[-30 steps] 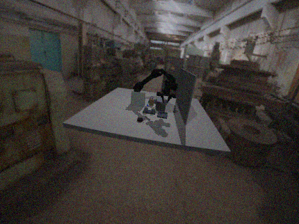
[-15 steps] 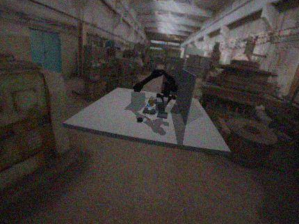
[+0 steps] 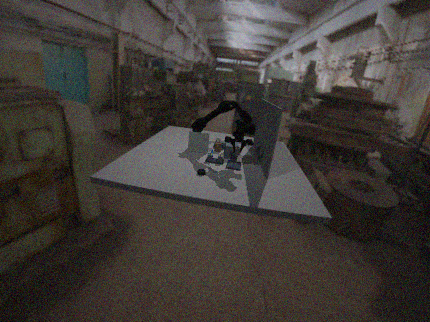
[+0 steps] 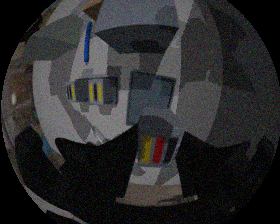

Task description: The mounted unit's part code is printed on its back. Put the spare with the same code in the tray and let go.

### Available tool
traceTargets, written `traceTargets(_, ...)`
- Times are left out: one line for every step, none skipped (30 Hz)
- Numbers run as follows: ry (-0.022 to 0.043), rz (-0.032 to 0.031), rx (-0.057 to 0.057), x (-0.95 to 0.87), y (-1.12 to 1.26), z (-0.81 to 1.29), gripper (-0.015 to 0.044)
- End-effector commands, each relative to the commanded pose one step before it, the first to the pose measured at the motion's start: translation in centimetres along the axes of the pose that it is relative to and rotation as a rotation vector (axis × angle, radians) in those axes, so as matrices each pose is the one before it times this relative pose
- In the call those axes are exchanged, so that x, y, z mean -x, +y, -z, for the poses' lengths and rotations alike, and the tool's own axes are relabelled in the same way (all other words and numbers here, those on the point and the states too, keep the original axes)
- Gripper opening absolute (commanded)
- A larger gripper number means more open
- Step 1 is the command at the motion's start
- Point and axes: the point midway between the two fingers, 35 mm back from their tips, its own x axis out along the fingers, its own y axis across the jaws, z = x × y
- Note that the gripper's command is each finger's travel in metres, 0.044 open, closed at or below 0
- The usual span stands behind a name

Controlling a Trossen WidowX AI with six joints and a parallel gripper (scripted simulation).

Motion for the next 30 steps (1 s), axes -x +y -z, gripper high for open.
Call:
traceTargets(-0.00400,0.00454,-0.0042,-0.397,0.002,-0.040,0.0000)
traceTargets(-0.00003,0.00002,0.0000,-0.096,-0.001,-0.001,0.0000)
traceTargets(-0.00003,0.00002,0.0000,-0.096,-0.001,-0.002,0.0000)
traceTargets(-0.00003,0.00002,0.0000,-0.096,-0.001,-0.002,0.0000)
traceTargets(-0.00004,0.00001,0.0000,-0.096,0.000,-0.002,0.0000)
traceTargets(-0.00004,0.00001,0.0000,-0.096,0.000,-0.002,0.0000)
traceTargets(-0.00004,0.00001,0.0000,-0.096,0.000,-0.002,0.0000)
traceTargets(-0.00004,0.00001,0.0000,-0.096,0.000,-0.002,0.0000)
traceTargets(-0.00004,0.00001,0.0000,-0.096,0.001,-0.003,0.0000)
traceTargets(-0.00004,0.00001,0.0000,-0.096,0.001,-0.003,0.0000)
traceTargets(-0.00004,0.00001,0.0000,-0.096,0.001,-0.003,0.0000)
traceTargets(-0.00005,0.00001,0.0000,-0.096,0.001,-0.003,0.0000)
traceTargets(-0.00005,0.00001,0.0000,-0.095,0.002,-0.003,0.0000)
traceTargets(-0.00005,0.00001,0.0000,-0.095,0.002,-0.003,0.0000)
traceTargets(-0.00005,0.00001,0.0000,-0.095,0.002,-0.004,0.0000)
traceTargets(-0.00005,0.00001,0.0000,-0.095,0.002,-0.004,0.0000)
traceTargets(-0.00005,0.00001,0.0000,-0.095,0.003,-0.004,0.0000)
traceTargets(-0.00006,0.00001,0.0000,-0.095,0.003,-0.004,0.0000)
traceTargets(-0.00006,0.00001,0.0000,-0.095,0.003,-0.004,0.0000)
traceTargets(-0.00006,0.00001,0.0000,-0.095,0.003,-0.004,0.0000)
traceTargets(-0.00006,0.00001,0.0000,-0.095,0.004,-0.005,0.0000)
traceTargets(-0.00006,0.00001,0.0000,-0.095,0.004,-0.005,0.0000)
traceTargets(-0.00006,0.00001,0.0000,-0.095,0.004,-0.005,0.0000)
traceTargets(-0.00006,0.00001,0.0000,-0.095,0.004,-0.005,0.0000)
traceTargets(-0.00007,0.00001,0.0000,-0.095,0.005,-0.005,0.0000)
traceTargets(-0.00007,0.00001,0.0000,-0.095,0.005,-0.005,0.0000)
traceTargets(-0.00007,0.00001,0.0000,-0.094,0.005,-0.005,0.0000)
traceTargets(-0.00007,0.00001,0.0000,-0.094,0.005,-0.006,0.0000)
traceTargets(-0.00007,0.00000,0.0000,-0.094,0.006,-0.006,0.0000)
traceTargets(-0.00007,0.00000,0.0000,-0.094,0.006,-0.006,0.0000)
